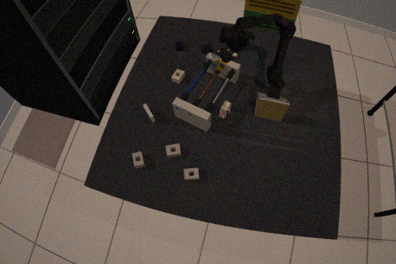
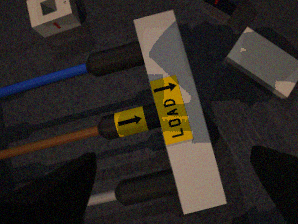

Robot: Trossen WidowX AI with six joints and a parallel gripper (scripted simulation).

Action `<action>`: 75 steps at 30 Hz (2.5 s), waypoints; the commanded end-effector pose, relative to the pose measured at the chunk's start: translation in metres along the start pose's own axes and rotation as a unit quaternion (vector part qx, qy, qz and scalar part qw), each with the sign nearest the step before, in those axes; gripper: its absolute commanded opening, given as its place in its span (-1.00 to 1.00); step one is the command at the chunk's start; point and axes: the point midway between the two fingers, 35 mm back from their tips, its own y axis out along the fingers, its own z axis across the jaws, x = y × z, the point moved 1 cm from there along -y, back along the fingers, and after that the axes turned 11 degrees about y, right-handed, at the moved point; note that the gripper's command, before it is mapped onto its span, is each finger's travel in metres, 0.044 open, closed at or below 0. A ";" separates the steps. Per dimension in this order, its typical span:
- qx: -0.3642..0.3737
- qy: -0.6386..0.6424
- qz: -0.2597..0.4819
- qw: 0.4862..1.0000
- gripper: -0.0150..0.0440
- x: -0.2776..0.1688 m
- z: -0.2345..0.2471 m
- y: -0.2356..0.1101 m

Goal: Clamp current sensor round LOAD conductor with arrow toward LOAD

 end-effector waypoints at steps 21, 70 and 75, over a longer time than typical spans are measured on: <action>-0.013 -0.022 0.006 1.000 1.00 -0.010 0.020 0.000; -0.043 -0.072 0.183 0.980 1.00 -0.186 0.134 0.078; -0.044 -0.072 0.183 0.980 1.00 -0.189 0.132 0.085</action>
